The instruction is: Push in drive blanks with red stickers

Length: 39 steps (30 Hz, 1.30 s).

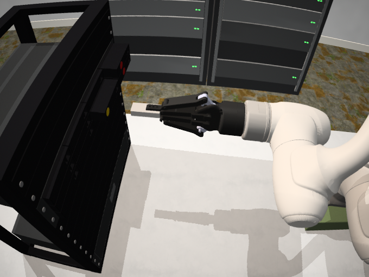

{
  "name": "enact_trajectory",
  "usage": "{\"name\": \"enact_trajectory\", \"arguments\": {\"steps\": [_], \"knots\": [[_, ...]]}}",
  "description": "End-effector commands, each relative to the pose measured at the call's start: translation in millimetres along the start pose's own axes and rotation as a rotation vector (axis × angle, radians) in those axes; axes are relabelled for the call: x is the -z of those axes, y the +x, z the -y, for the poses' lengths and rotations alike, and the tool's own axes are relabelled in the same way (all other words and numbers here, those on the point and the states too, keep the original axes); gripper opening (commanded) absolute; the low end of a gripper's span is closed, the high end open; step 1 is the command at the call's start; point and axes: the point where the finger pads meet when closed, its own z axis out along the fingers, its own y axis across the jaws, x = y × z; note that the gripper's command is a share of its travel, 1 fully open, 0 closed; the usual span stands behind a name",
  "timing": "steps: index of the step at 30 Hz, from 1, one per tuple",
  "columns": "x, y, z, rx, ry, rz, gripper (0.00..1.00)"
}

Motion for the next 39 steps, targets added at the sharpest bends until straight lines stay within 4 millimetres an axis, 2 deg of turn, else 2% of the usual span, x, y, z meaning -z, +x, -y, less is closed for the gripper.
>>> {"name": "enact_trajectory", "arguments": {"steps": [1,7,15,17,24,28,35,39], "knots": [[2.5,-3.2,-1.0,0.003,-0.001,0.001,0.00],[3.5,-23.5,-6.3,0.003,-0.001,0.001,0.00],[5.6,-68.0,-17.9,0.003,-0.001,0.001,0.00],[5.6,-68.0,-17.9,0.003,-0.001,0.001,0.00],[7.2,-99.9,-26.2,0.003,-0.001,0.001,0.00],[7.5,-107.8,-28.2,0.003,-0.001,0.001,0.00],[7.4,-109.3,-28.6,0.003,-0.001,0.001,0.00],[-5.6,-109.3,-28.6,0.003,-0.001,0.001,0.00]]}}
